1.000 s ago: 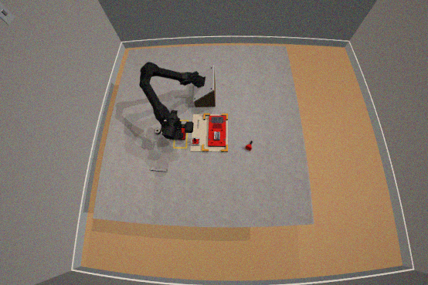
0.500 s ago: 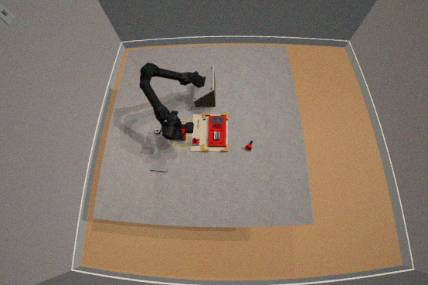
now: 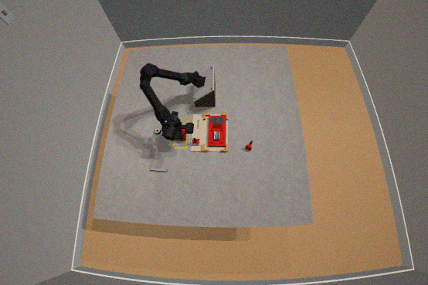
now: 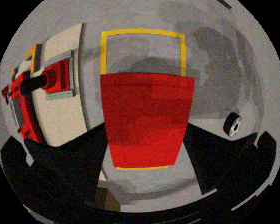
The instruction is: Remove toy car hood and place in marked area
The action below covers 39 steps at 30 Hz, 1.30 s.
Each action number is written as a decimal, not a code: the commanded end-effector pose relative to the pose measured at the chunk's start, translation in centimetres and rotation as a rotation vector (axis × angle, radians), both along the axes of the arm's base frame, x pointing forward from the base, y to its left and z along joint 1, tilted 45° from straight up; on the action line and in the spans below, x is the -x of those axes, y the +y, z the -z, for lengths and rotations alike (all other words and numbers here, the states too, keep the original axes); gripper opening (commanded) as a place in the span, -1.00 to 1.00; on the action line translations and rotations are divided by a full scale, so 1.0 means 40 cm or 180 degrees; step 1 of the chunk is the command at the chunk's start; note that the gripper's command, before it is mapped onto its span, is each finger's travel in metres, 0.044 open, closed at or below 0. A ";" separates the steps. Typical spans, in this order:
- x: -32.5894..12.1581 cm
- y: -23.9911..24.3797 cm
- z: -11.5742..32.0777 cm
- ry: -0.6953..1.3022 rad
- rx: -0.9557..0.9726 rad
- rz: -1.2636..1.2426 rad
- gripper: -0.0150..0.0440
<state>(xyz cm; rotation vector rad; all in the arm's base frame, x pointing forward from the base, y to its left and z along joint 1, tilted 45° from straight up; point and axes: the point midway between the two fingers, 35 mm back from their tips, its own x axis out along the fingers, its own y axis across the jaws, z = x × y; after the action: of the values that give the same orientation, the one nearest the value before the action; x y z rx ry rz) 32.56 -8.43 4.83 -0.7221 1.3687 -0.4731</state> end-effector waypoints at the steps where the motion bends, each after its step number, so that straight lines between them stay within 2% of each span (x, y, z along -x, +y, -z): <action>1: -0.002 -0.003 0.005 0.0004 -0.0007 -0.0014 -0.49; 5: -0.002 -0.006 0.008 0.0004 -0.0006 -0.0014 -0.49; 22: -0.001 -0.004 0.004 0.0000 0.0001 0.0000 1.00; 31: 0.027 0.116 -0.118 -0.0007 -0.0016 -0.0013 1.00; 39: 0.029 0.120 -0.122 -0.0008 -0.0015 -0.0014 1.00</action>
<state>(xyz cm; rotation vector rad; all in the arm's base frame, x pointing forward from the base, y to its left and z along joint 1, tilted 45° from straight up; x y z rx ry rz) 31.50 -3.88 9.37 -0.7207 1.3676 -0.4630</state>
